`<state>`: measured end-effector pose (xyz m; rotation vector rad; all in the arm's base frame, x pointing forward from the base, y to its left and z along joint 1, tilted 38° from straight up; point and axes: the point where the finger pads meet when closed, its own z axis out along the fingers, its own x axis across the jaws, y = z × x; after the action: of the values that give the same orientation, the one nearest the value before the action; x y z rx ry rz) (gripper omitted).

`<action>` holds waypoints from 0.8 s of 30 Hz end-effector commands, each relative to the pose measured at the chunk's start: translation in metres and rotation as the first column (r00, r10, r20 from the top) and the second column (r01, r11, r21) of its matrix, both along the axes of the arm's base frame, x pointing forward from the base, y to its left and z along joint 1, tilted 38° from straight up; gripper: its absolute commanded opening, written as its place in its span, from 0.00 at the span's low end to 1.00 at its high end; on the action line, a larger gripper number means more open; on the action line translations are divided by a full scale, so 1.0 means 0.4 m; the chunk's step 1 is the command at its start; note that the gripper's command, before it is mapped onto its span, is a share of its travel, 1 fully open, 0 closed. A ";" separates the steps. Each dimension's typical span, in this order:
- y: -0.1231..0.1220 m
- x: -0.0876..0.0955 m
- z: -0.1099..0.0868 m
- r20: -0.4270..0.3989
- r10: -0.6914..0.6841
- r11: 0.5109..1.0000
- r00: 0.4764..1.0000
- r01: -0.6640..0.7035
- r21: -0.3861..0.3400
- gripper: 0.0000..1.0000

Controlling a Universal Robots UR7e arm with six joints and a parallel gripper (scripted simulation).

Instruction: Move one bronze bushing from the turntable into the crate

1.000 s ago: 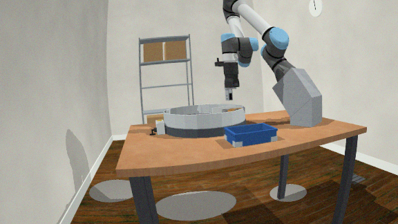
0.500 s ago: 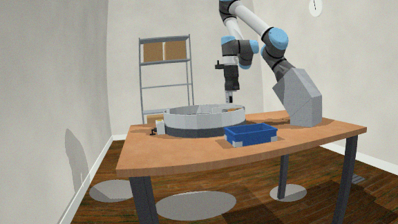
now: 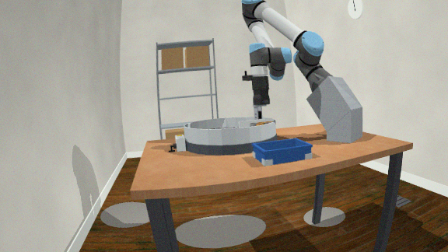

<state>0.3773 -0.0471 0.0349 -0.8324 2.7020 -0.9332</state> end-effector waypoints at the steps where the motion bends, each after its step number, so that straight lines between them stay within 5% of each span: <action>1: -0.001 0.002 -0.002 0.002 0.001 1.000 1.000 -0.001 0.000 0.45; 24: -0.020 0.014 -0.031 0.002 0.001 1.000 1.000 -0.001 -0.001 0.45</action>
<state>0.3826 -0.0553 0.0223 -0.8324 2.7007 -0.9338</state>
